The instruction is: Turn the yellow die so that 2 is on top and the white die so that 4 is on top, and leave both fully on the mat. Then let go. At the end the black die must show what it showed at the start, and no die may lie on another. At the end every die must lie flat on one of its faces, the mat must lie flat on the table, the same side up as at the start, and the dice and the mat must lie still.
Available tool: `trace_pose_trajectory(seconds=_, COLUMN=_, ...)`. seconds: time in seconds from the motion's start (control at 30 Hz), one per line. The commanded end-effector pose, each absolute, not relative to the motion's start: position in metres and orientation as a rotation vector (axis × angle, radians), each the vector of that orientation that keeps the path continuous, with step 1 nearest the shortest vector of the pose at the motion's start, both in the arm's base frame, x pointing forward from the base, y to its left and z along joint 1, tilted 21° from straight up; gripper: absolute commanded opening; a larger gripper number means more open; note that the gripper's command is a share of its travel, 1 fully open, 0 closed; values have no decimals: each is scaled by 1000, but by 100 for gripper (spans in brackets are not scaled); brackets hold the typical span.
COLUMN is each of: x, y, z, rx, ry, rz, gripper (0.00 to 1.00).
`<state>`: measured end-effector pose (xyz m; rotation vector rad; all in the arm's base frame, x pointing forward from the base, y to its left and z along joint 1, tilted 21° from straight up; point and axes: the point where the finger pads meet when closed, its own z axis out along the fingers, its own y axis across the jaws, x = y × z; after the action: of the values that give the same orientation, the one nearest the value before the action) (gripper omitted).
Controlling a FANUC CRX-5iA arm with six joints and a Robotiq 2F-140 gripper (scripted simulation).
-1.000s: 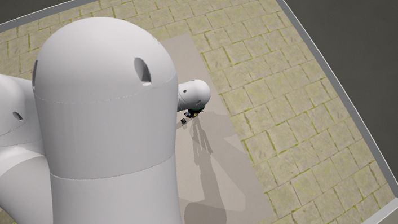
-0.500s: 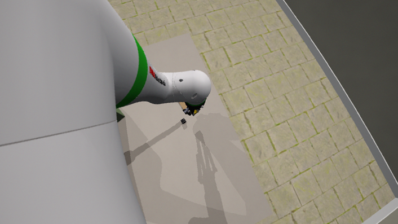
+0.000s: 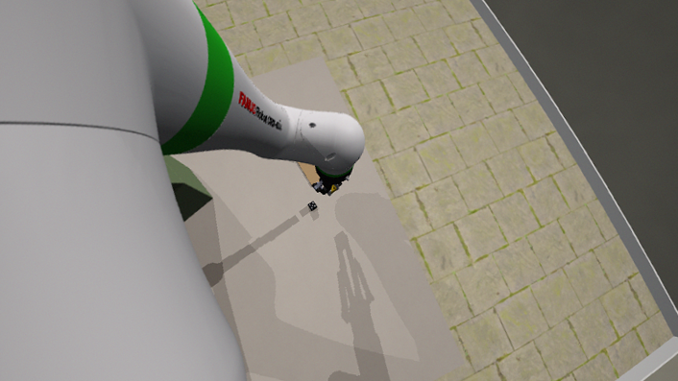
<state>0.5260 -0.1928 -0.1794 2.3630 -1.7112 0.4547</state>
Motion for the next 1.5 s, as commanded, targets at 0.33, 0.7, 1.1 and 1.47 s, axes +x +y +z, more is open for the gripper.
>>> trace_pose_trajectory(seconds=0.33, x=503, y=-84, z=-215, rx=2186, ry=-1976, rz=482, gripper=13)
trace_pose_trajectory(seconds=0.7, x=495, y=-62, z=-222, rx=2146, ry=-2029, rz=490, gripper=13)
trace_pose_trajectory(seconds=1.1, x=495, y=-64, z=-227, rx=2146, ry=-2029, rz=492, gripper=13)
trace_pose_trajectory(seconds=1.47, x=499, y=-74, z=-256, rx=2146, ry=-2029, rz=492, gripper=13)
